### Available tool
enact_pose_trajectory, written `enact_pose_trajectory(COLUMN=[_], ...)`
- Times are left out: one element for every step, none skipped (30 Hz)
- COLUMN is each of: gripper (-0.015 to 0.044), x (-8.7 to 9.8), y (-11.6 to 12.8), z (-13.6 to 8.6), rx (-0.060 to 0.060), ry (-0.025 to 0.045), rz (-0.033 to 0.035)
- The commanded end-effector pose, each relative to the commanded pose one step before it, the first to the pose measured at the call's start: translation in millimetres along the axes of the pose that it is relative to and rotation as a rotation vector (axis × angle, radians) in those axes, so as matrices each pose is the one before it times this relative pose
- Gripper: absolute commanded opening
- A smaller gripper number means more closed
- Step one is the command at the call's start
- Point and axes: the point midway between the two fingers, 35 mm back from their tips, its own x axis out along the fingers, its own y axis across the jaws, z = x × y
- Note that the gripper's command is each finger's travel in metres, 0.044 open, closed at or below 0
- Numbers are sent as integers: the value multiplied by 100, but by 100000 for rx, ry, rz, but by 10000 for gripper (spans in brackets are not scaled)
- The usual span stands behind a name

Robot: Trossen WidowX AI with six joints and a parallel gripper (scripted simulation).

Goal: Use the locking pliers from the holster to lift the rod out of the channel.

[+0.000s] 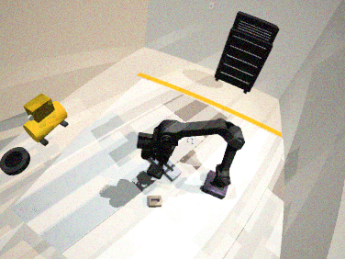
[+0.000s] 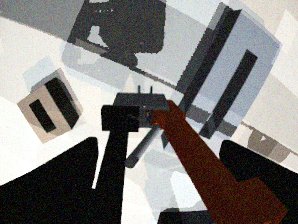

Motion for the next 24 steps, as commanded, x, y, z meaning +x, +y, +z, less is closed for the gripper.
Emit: enact_pose_trajectory(gripper=[318, 318, 318, 318, 318, 318, 318, 318, 318, 318, 318, 318, 318, 318, 318, 318, 318, 318, 318, 318, 318, 318, 318, 318], x=[-312, 2, 2, 2, 2, 2, 2, 2, 2, 2, 2, 2, 2, 2, 2, 2, 2, 2, 2, 2, 2, 2, 2, 2], y=[-597, -161, -161, -161, -160, -160, -160, -160, -160, -159, -159, -159, -159, -159, -158, -158, -158, -158, -158, -157, -157, -157, -157, -157], z=[-19, 15, 15, 16, 16, 16, 16, 17, 17, 17, 17, 18, 18, 18, 18, 18, 19, 19, 19, 19, 19, 20, 20, 20], rx=[3138, 678, 678, 678, 678, 678, 678, 678, 678, 678, 678, 678, 678, 678, 678, 678, 678, 678, 678, 678, 678, 678, 678, 678], ry=[-1031, 5, 5, 5, 5, 5, 5, 5, 5, 4, 4, 4, 4, 4, 4, 4, 4, 4, 3, 3, 3, 3, 3, 3], rz=[794, -17, -17, -17, -17, -17, -17, -17, -17, -17, -17, -17, -17, -17, -17, -17, -17, -18, -18, -18, -18, -18, -18, -18])
